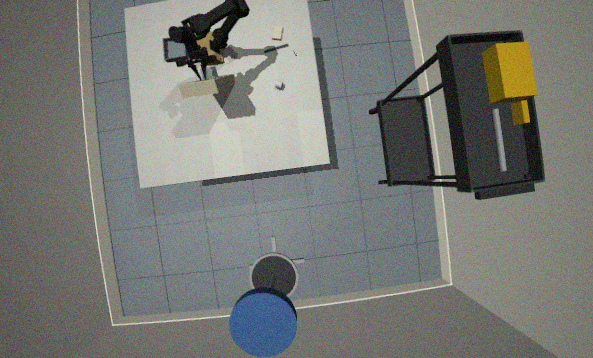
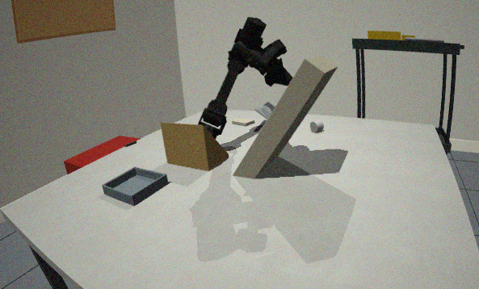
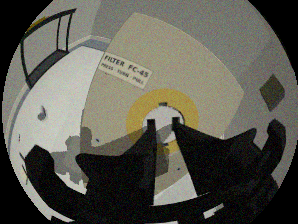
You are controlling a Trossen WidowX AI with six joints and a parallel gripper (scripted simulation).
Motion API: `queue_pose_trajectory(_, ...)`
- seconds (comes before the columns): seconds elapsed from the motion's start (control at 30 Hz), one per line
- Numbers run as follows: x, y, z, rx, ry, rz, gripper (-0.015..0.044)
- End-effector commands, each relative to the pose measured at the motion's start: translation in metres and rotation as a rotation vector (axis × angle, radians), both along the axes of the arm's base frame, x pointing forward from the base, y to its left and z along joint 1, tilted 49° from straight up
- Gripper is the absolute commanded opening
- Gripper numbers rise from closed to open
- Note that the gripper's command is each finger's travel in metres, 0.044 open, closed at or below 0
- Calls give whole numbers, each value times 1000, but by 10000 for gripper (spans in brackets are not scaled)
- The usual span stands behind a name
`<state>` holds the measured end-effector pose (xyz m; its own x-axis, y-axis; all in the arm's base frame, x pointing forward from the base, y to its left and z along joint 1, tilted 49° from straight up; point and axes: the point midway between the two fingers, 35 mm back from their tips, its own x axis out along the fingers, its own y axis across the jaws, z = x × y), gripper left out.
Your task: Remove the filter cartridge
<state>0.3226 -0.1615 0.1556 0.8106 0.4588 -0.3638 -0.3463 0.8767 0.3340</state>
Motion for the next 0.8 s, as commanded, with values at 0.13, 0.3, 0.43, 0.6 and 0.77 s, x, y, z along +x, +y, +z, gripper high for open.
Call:
queue_pose_trajectory(0.13, 1, 0, -1, 0, 4, -4, 98)
queue_pose_trajectory(0.3, 3, 1, -2, 0, 4, -4, 98)
queue_pose_trajectory(0.43, 4, 2, -2, 0, 4, -4, 98)
queue_pose_trajectory(0.6, 8, 4, -4, 0, 3, -4, 98)
queue_pose_trajectory(0.77, 10, 5, -5, 0, 3, -4, 98)
